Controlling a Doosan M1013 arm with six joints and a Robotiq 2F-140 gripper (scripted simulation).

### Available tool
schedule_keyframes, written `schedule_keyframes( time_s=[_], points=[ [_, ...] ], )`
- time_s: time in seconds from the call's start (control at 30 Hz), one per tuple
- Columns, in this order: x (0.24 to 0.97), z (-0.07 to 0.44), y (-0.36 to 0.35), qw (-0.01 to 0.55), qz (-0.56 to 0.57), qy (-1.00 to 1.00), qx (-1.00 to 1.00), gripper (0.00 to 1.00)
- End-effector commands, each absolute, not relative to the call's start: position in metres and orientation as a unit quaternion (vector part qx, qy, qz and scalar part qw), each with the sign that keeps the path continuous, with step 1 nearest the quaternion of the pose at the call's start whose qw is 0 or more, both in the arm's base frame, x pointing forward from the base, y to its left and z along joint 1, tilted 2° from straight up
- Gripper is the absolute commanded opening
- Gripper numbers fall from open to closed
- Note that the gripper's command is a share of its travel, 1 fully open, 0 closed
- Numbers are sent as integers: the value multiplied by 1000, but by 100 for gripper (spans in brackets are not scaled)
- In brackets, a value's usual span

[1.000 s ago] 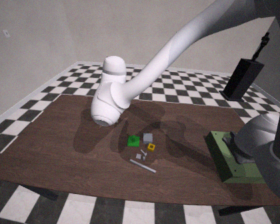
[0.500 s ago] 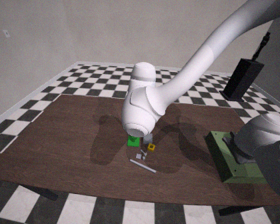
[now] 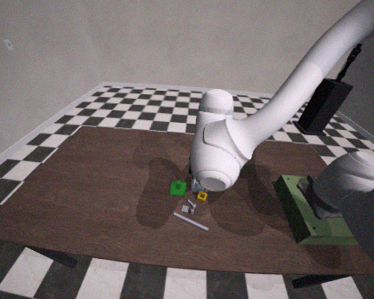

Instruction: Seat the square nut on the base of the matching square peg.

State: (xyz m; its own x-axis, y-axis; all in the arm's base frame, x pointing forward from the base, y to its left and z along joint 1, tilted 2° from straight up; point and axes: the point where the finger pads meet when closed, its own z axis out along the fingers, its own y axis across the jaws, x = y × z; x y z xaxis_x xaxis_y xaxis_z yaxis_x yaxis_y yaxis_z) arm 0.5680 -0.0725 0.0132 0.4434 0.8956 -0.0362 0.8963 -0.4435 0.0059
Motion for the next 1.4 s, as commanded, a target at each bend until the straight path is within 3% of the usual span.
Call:
schedule_keyframes(
  time_s=[0.0, 0.9, 1.37],
  points=[
    [564, 13, -70, 10, -13, 534, 845, 40],
    [553, 10, -64, 5, -13, 550, 835, 40],
    [554, -33, -65, 5, -13, 550, 835, 40]
  ],
)
